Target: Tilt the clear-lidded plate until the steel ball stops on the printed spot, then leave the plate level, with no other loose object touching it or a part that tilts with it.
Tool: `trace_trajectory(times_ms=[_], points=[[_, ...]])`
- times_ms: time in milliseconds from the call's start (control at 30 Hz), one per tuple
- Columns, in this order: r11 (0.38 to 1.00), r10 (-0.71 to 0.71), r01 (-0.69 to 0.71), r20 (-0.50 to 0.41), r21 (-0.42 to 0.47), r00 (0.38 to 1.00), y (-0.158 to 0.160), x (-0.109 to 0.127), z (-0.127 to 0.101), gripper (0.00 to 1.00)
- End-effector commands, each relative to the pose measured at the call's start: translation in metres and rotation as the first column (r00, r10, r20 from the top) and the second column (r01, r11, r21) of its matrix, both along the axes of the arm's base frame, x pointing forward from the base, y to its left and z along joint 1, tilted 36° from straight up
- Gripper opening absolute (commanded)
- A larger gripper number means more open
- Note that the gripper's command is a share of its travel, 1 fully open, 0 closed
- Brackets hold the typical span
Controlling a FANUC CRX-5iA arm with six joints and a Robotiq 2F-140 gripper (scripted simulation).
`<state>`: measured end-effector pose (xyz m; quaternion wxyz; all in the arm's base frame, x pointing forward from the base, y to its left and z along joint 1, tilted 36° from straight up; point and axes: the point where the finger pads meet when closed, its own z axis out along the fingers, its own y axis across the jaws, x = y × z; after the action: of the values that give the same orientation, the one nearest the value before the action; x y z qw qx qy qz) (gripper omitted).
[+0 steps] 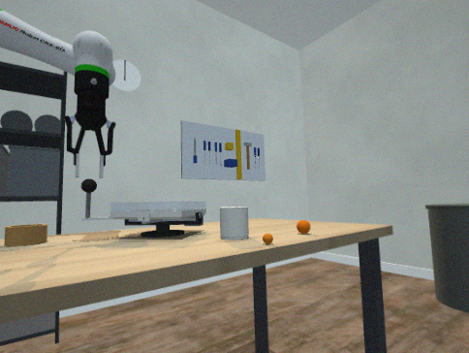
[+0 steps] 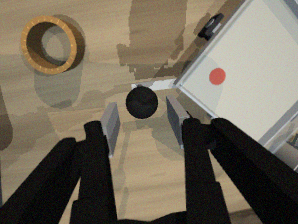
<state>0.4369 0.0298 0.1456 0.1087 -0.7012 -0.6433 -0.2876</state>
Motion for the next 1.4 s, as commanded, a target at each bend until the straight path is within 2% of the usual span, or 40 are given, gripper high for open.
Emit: trace_trajectory(times_ms=[0, 1367], points=[[1.000, 0.000, 0.000, 0.000, 0.000, 1.000, 0.001, 0.001, -0.001, 0.42], [1.000, 0.000, 0.000, 0.000, 0.000, 1.000, 0.013, 0.006, -0.016, 0.42]])
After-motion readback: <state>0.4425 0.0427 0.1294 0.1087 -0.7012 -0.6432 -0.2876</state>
